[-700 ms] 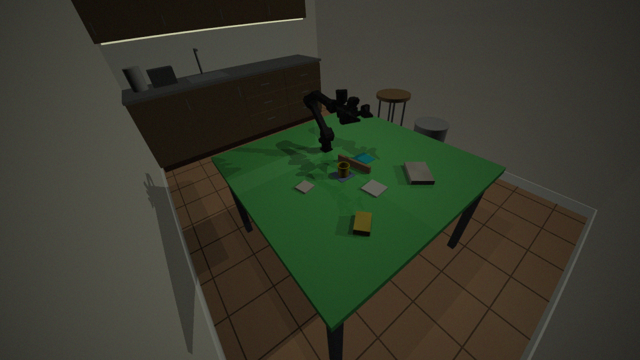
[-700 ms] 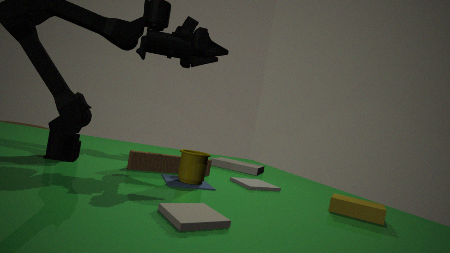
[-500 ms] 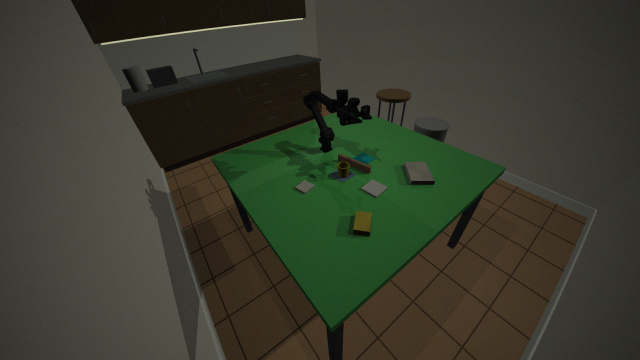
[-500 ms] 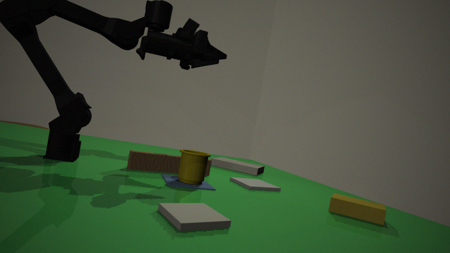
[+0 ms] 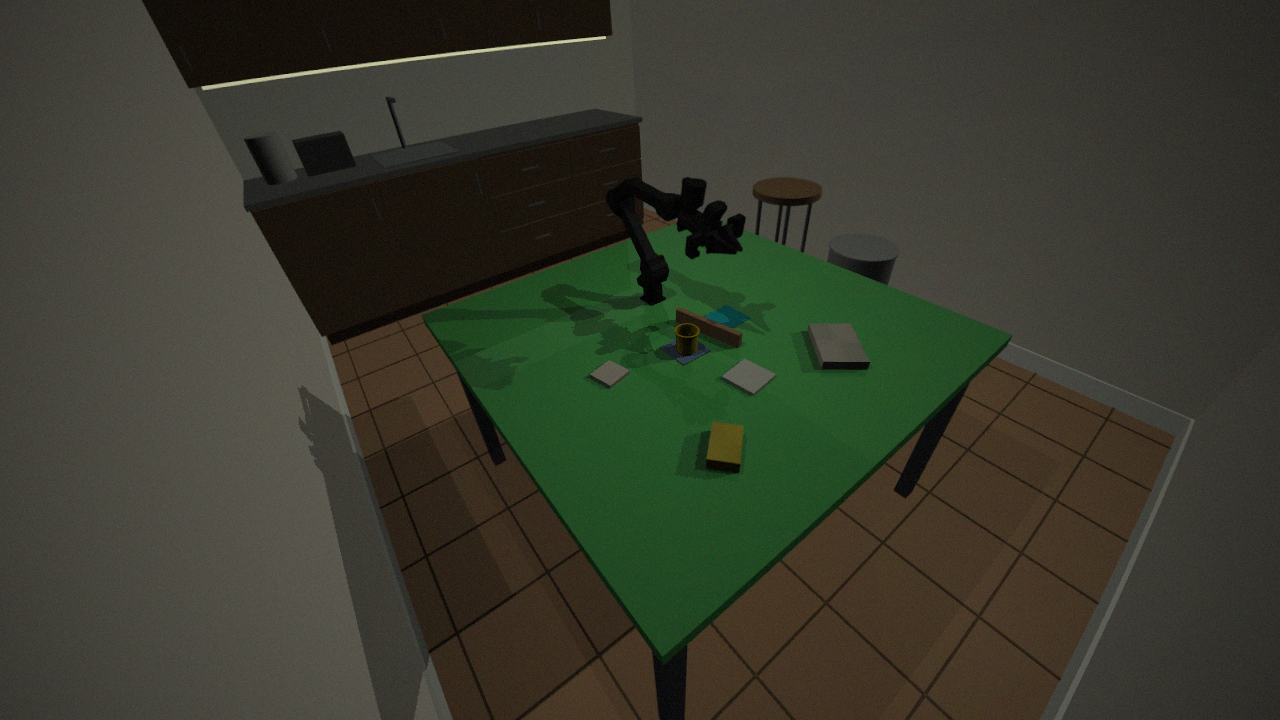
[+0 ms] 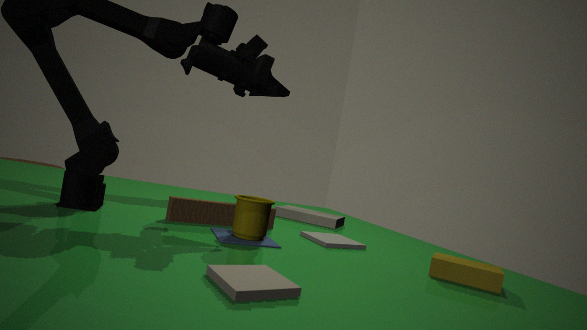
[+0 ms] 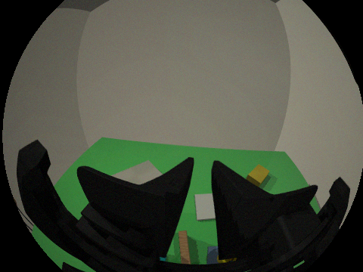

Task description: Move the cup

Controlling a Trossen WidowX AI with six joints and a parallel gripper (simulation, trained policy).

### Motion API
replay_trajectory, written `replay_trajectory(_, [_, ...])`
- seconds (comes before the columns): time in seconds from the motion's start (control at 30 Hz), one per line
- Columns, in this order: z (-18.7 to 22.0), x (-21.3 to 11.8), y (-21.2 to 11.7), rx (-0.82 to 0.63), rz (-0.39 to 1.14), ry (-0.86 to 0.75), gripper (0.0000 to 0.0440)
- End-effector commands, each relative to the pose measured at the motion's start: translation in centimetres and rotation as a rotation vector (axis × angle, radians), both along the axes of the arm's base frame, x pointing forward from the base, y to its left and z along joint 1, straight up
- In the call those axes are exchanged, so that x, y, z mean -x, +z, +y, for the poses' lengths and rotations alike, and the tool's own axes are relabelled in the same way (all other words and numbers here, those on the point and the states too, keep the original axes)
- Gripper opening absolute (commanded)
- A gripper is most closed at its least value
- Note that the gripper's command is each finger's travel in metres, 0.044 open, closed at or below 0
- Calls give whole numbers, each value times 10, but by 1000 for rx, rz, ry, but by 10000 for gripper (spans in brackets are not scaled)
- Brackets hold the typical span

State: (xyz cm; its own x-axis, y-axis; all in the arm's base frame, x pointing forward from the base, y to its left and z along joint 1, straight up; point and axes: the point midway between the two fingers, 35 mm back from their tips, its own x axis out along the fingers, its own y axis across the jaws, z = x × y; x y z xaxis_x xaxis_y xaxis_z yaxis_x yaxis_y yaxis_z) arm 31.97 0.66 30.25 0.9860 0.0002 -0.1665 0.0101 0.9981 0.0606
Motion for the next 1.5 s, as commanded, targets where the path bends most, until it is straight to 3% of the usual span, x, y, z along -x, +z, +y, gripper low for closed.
replay_trajectory(0.0, [4, -2, -3, -23, 49, 6, 88])
replay_trajectory(0.73, [21, -6, -33, -101, 408, 6, 103])
replay_trajectory(1.47, [17, 5, -67, -54, 777, -32, 124])
